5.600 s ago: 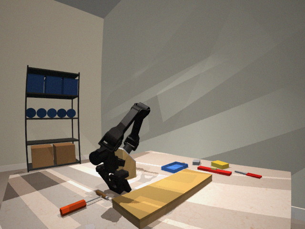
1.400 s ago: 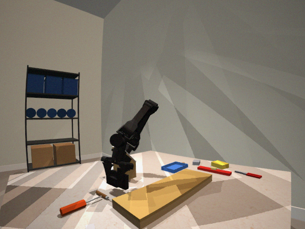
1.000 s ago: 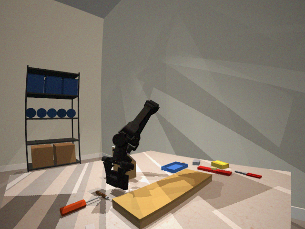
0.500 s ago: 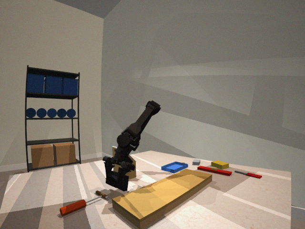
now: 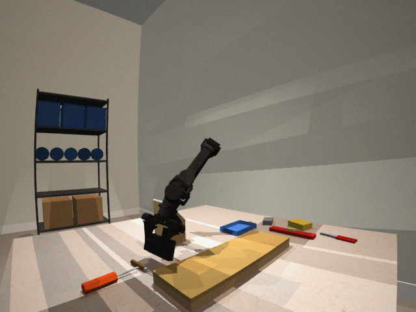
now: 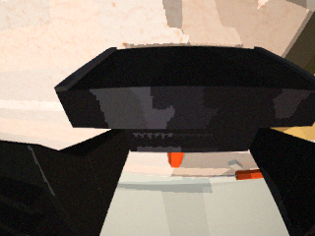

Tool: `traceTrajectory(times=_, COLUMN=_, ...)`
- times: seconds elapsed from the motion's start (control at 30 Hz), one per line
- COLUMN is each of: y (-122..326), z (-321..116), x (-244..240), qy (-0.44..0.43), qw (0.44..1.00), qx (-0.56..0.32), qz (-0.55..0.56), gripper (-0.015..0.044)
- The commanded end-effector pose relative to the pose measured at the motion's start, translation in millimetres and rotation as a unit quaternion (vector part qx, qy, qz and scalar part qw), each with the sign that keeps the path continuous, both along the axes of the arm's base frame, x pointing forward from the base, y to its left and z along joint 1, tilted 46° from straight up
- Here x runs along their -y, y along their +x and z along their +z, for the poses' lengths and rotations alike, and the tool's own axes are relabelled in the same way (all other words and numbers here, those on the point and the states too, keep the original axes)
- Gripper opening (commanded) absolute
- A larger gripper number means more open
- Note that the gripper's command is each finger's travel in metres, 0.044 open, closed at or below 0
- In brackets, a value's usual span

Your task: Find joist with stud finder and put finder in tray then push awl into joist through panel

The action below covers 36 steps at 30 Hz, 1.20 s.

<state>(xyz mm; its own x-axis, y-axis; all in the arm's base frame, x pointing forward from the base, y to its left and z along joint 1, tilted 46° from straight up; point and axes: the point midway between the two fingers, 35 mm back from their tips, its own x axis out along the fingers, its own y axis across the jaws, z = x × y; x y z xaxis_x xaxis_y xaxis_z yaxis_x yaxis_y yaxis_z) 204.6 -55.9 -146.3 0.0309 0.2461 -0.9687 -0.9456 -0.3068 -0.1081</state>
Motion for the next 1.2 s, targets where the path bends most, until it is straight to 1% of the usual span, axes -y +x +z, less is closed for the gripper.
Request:
traceTrajectory(times=0.0, y=3.1, z=2.0, x=2.0, qy=-0.017, qw=1.0, qx=0.008, qz=-0.002, gripper=0.0)
traceTrajectory(times=1.17, y=0.5, z=1.6, x=-4.6, qy=-0.121, qw=0.992, qx=0.039, qz=-0.014, gripper=0.0)
